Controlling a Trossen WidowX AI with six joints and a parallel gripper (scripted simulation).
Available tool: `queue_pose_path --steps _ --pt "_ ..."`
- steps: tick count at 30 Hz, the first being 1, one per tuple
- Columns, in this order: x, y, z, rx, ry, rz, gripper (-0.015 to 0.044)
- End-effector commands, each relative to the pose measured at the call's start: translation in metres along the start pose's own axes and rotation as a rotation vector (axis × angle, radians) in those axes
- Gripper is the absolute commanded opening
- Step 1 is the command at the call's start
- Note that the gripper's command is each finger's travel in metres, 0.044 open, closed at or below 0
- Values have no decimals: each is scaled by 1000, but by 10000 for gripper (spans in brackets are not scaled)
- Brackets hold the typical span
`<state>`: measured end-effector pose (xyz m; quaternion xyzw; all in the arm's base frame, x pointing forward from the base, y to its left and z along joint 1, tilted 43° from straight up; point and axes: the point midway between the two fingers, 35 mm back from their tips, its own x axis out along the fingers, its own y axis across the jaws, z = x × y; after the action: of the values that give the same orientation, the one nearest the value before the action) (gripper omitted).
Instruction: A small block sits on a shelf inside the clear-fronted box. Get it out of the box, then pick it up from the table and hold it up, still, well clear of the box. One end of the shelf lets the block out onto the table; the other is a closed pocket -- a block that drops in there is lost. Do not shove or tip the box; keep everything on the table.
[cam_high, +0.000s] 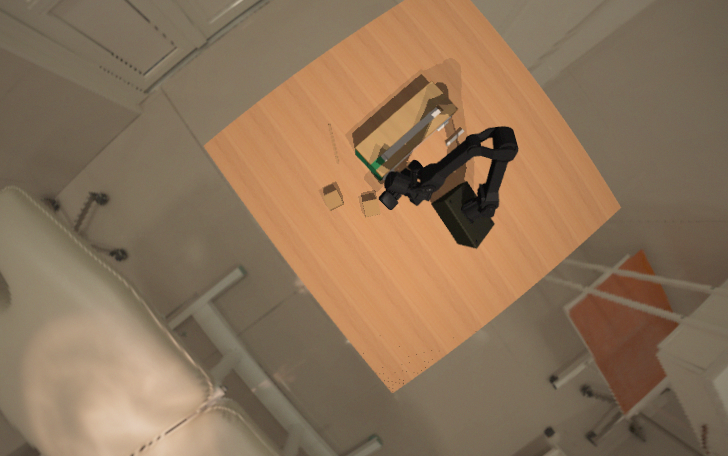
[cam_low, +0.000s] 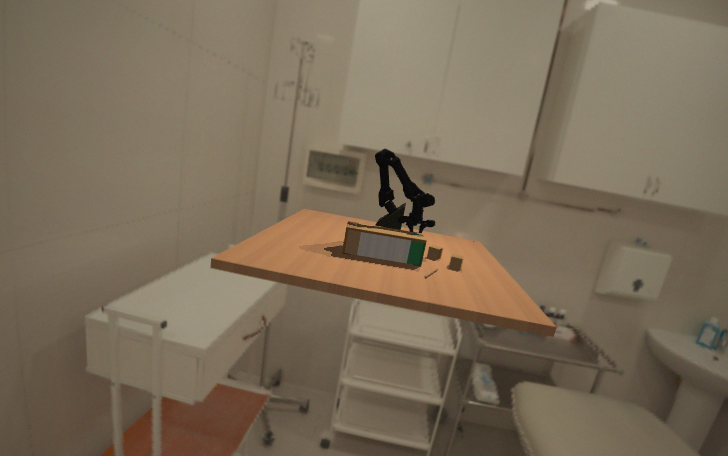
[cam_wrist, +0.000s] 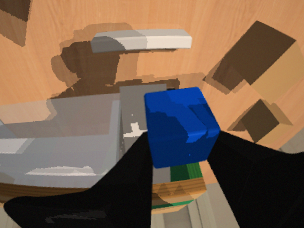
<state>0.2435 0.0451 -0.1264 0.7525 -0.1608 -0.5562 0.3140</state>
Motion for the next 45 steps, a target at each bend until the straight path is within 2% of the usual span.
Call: queue_pose_path --steps 1,16,45 --pt "-17 -1 -6 -66 11 -38 0" --pt "-76 -2 -18 -318 74 -151 0" --pt "-77 -2 -18 -321 75 -152 0"
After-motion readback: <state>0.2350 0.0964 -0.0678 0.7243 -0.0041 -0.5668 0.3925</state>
